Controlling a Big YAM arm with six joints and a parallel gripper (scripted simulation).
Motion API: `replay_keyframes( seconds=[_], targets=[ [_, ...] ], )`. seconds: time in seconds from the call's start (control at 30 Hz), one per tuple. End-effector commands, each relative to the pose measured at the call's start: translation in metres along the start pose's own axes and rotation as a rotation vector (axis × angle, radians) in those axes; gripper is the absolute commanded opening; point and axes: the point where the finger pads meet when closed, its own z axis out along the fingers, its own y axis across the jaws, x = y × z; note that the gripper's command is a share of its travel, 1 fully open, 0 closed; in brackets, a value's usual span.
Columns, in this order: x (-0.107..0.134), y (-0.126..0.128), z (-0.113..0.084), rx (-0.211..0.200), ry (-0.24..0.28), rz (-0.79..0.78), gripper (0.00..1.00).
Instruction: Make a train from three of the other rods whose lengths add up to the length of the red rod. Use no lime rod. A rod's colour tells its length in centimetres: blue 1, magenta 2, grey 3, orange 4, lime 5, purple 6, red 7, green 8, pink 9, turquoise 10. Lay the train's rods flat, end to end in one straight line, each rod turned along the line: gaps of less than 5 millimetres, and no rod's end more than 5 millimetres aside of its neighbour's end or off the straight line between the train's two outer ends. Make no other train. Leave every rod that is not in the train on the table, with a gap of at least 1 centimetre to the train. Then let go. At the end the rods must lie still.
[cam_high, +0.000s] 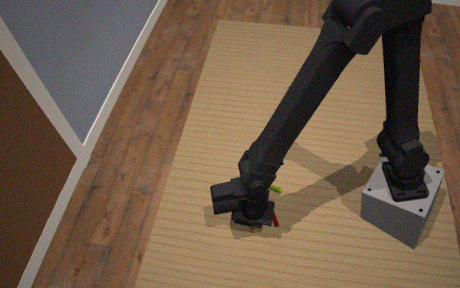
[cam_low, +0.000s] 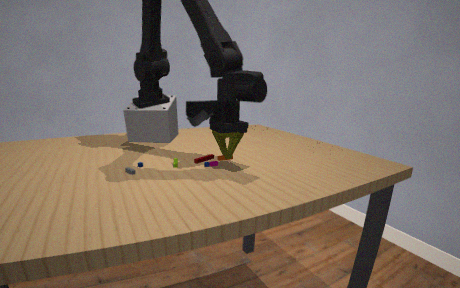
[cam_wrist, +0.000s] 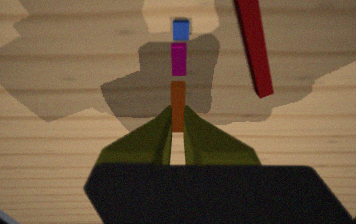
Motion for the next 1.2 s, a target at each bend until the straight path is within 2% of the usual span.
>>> replay_keyframes(
  seconds=[0.0,1.17],
  targets=[
    [-0.0069,0.0021,-0.0019,-0.01,0.001,0.01,0.04],
    [-0.0076,0.0001,-0.0019,-0.009,0.0,0.009,0.04]
  ],
)
